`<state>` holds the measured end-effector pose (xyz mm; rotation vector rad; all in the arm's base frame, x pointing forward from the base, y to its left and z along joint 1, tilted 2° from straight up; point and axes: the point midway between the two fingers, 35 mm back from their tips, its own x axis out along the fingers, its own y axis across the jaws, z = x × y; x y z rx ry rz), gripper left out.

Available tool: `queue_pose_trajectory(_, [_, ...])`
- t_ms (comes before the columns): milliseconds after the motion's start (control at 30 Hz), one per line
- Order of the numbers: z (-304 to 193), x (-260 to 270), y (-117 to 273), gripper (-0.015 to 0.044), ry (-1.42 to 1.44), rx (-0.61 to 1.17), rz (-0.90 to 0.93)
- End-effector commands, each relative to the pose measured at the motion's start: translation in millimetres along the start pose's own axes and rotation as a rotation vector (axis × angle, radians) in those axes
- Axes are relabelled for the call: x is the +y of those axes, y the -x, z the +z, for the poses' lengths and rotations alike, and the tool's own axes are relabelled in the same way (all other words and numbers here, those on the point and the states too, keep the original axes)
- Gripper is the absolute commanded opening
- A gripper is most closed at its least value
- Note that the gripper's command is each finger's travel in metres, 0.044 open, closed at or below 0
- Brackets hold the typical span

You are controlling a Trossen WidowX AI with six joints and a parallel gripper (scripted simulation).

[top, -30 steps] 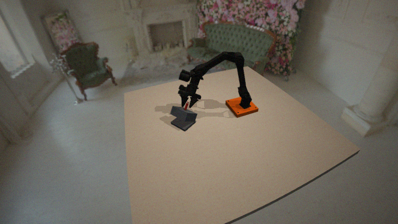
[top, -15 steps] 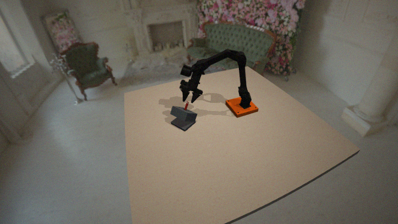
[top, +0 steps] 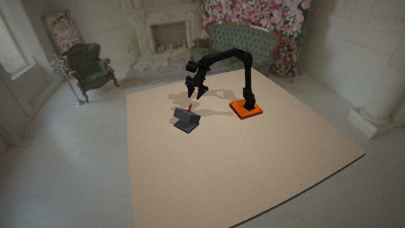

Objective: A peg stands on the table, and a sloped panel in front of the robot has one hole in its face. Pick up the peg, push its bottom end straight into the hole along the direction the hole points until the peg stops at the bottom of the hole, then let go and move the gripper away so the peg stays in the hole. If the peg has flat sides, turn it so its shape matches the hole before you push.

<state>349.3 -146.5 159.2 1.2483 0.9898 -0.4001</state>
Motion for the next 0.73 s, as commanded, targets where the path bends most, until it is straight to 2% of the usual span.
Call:
queue_pose_trajectory(0, [1,2,15,0.044,0.01,-0.008,0.012])
queue_pose_trajectory(700, [-1,-3,31,0.044,0.009,-0.008,0.01])
